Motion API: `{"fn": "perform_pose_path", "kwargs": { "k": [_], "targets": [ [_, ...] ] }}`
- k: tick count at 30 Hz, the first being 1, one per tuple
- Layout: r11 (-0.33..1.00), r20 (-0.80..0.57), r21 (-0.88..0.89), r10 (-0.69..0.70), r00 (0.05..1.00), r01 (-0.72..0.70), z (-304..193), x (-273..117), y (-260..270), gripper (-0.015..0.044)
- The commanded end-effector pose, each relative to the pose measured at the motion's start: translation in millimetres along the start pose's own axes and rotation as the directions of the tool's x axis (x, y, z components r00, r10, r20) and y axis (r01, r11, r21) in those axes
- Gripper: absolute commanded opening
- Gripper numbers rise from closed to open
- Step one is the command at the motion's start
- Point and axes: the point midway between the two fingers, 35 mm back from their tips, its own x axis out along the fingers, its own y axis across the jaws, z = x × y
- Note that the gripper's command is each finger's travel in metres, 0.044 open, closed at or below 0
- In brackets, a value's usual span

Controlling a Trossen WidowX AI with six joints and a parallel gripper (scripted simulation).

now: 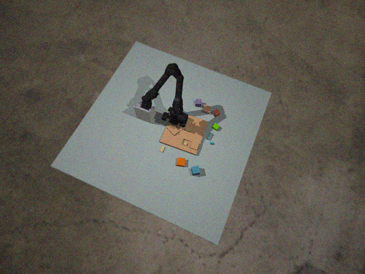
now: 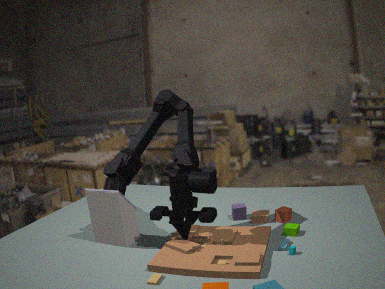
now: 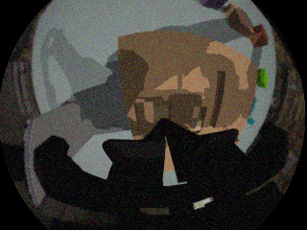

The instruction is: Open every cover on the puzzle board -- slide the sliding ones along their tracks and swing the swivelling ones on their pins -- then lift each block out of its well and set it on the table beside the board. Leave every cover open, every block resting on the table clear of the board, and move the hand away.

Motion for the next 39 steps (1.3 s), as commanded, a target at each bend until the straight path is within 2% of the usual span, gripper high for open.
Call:
{"fn": "perform_pose_path", "kwargs": {
  "k": [1, 39],
  "targets": [
    [1.000, -0.004, 0.000, 0.005, 1.000, -0.005, -4.6, 0.6, 6.3, 0.0000],
    [1.000, -0.008, 0.001, 0.005, 1.000, -0.005, -32.8, -7.3, 27.4, 0.0000]
  ]
}}
